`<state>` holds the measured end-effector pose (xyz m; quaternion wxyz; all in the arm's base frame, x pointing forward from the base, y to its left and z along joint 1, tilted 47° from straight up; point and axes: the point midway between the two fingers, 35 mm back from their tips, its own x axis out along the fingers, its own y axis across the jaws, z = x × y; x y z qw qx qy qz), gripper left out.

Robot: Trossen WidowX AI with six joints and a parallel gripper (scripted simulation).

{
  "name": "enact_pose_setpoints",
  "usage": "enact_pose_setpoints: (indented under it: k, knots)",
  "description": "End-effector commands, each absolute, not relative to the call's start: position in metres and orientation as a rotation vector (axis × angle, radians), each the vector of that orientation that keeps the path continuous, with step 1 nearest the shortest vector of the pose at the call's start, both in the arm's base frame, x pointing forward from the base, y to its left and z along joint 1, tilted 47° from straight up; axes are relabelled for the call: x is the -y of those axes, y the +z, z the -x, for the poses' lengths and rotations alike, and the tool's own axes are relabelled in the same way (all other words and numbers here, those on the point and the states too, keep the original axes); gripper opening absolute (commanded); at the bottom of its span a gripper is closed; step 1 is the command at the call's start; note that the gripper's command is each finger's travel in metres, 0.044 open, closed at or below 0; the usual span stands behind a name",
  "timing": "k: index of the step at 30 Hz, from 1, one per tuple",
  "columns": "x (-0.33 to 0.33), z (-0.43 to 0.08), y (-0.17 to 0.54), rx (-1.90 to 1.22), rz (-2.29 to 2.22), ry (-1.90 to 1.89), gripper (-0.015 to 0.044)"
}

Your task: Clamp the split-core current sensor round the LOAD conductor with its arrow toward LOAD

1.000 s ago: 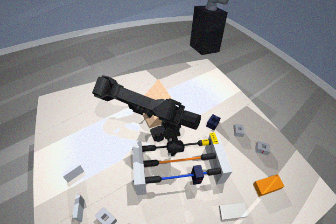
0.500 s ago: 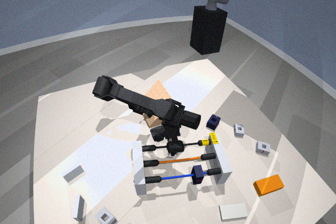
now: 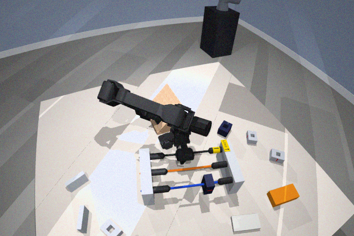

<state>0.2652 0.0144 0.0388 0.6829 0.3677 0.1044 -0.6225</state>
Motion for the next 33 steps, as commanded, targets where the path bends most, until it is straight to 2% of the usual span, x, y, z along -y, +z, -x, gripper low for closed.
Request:
enact_pose_setpoints:
  k: [1, 33]
  knots:
    - [-0.0233, -0.2690, 0.0389, -0.239, -0.848, -1.369, 0.0000]
    - [-0.0145, -0.2652, 0.0387, -0.234, -0.825, -1.396, 0.0000]
